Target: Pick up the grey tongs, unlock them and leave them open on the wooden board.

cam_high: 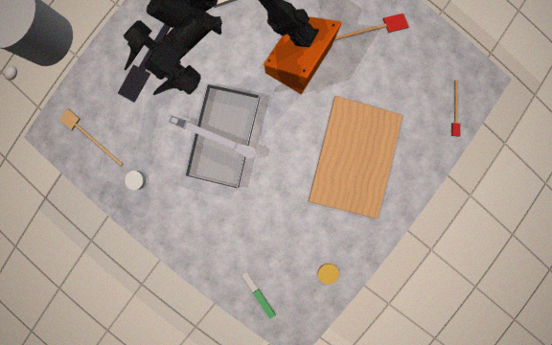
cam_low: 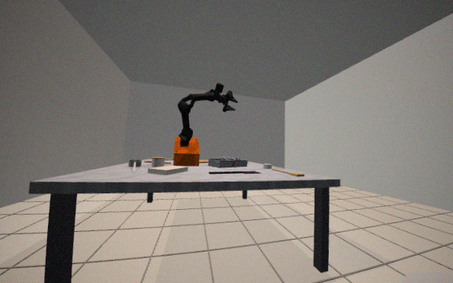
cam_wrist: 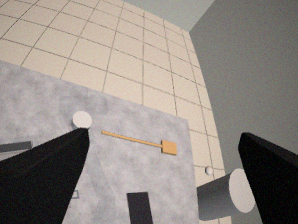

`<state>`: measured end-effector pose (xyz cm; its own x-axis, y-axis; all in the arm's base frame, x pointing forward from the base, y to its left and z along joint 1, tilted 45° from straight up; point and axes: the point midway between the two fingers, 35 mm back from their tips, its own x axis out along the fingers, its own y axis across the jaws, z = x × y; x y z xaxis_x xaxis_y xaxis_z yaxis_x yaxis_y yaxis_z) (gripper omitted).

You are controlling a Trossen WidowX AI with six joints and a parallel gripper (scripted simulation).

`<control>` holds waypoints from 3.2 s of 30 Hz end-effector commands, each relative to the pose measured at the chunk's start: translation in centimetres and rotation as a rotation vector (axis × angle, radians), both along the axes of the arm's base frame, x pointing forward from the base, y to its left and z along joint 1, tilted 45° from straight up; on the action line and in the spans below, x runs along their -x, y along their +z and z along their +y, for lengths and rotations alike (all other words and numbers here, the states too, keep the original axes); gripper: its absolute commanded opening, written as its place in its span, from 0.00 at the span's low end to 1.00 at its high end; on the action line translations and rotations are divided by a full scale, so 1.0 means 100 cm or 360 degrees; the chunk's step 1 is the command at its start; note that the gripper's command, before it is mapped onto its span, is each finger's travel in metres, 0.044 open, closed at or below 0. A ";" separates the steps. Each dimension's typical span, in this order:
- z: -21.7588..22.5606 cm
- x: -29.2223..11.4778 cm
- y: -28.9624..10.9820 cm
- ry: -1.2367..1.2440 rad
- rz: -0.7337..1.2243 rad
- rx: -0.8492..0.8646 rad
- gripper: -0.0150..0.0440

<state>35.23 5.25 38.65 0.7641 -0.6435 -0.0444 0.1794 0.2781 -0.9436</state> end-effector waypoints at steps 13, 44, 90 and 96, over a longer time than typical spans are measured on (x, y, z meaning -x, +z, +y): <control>-0.080 -0.049 -0.117 -0.0207 -0.0374 -0.0860 0.69; -0.214 0.005 -0.316 -0.1240 -0.1211 -0.2302 0.69; -0.241 -0.027 -0.350 -0.1239 -0.1212 -0.2301 0.69; -0.247 -0.031 -0.357 -0.1239 -0.1212 -0.2301 0.69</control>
